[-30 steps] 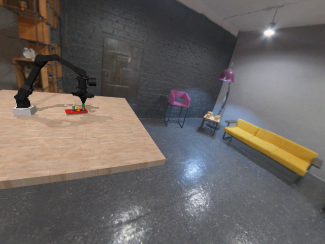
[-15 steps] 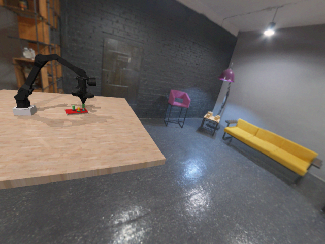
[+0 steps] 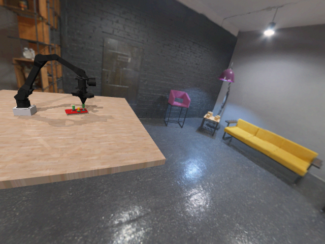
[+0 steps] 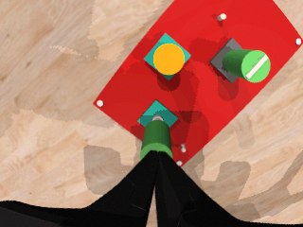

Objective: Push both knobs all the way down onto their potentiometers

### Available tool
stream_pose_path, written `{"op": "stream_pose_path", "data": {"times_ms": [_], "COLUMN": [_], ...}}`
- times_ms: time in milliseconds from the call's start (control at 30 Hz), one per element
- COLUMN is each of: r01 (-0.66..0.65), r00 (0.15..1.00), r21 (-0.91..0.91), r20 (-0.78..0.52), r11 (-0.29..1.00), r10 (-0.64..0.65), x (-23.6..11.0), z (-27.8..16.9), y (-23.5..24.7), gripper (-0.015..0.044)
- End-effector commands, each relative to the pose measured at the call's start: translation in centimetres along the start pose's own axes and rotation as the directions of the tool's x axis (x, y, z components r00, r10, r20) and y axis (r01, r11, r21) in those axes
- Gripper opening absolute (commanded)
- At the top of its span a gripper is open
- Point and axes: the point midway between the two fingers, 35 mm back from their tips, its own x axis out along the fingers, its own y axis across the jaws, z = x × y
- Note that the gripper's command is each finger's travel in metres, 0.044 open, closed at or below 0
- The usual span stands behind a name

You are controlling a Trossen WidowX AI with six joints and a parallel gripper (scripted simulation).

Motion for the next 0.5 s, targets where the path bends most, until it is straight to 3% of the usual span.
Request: {"op": "stream_pose_path", "data": {"times_ms": [0, 467], "r01": [0.008, 0.008], "r00": [1.0, 1.0], "r21": [0.003, 0.003], "r20": [0.013, 0.013], "r11": [1.0, 1.0], "r10": [-0.008, -0.008], "x": [2.35, 2.88], "z": [-0.14, -0.14], "y": [0.16, 0.16], "gripper": [0.0, 0.0]}}
